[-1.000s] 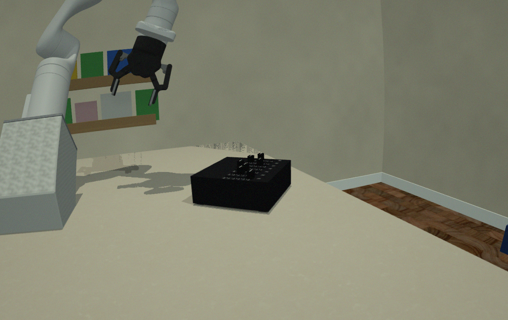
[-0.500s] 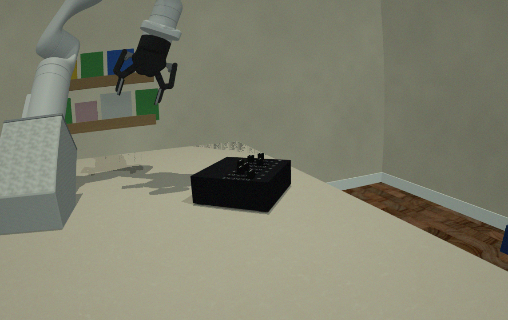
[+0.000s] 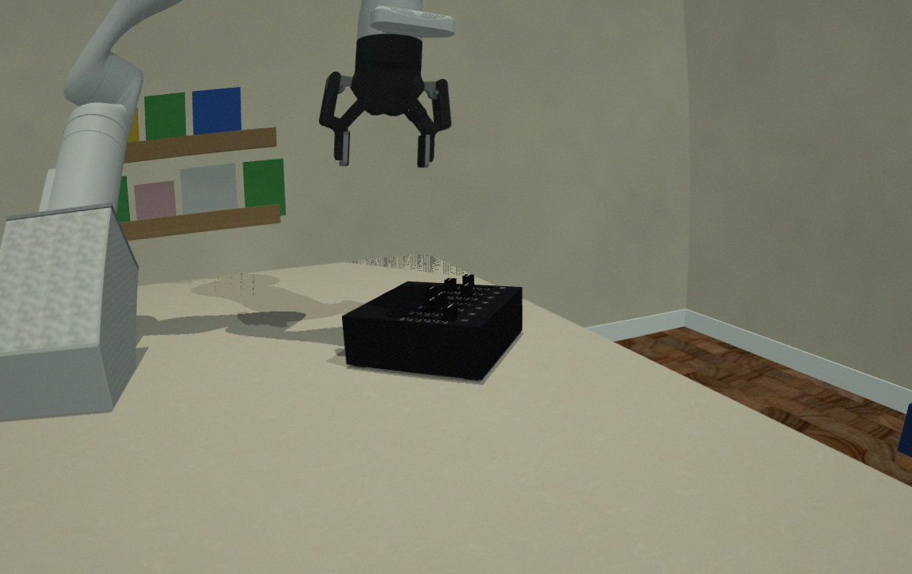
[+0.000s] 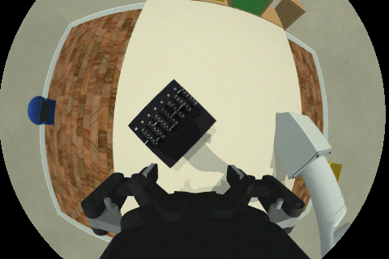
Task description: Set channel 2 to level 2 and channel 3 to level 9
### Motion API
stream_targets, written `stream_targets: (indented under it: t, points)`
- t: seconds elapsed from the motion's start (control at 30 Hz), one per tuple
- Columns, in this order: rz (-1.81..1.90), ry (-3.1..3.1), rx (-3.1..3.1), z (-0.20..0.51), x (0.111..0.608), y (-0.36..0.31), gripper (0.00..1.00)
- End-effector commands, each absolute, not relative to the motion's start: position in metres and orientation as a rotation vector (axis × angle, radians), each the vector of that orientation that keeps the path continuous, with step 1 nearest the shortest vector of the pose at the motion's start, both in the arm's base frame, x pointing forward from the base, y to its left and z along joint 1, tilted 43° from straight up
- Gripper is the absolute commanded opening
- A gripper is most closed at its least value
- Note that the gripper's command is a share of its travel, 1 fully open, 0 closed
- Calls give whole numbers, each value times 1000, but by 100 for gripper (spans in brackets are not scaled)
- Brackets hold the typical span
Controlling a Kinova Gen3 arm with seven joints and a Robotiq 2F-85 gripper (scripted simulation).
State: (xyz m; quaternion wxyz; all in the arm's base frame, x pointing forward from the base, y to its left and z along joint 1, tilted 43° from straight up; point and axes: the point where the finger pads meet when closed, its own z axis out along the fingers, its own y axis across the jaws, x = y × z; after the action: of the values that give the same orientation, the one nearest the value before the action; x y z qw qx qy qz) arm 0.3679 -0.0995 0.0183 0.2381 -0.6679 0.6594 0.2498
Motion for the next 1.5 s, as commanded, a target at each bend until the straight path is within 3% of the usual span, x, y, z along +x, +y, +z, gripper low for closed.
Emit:
stream_targets:
  t: [0.0, 1.47]
  points:
    - [678, 1810, -1762, -13, 389, -121, 100]
    - [671, 1898, -1649, -31, 409, -136, 100]
